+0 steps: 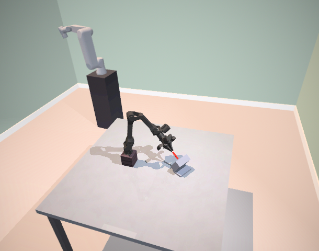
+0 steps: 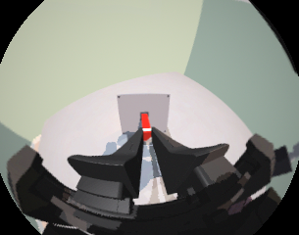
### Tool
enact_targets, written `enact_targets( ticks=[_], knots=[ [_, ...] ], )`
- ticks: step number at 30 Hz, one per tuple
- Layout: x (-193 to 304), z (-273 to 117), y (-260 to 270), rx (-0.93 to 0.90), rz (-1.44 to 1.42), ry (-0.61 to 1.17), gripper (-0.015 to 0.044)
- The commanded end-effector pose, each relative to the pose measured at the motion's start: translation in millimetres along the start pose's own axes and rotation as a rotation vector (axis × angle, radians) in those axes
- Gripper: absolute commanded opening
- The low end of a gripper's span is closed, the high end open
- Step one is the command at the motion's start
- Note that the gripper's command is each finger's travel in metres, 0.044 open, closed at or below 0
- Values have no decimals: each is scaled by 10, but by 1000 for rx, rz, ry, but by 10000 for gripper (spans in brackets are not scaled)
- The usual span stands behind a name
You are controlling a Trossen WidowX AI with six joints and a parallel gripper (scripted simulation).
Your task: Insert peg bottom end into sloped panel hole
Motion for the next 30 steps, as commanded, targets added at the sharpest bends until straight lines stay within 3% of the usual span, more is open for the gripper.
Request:
enact_targets(
  ticks=[1,30],
  knots=[
    [10,1,-6,2,2,-1,0],
    [42,117,-2,2,2,-1,0]
  ],
)
Point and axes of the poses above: the point midway between the two fingers, 35 mm back from their tips, its own z axis out along the fingers, its own y axis across the jaws, x = y × z, the point moved 1 cm from there along -z, back along the fingers, and after that the axes turned 11 degrees about z, right-handed, at the moved point
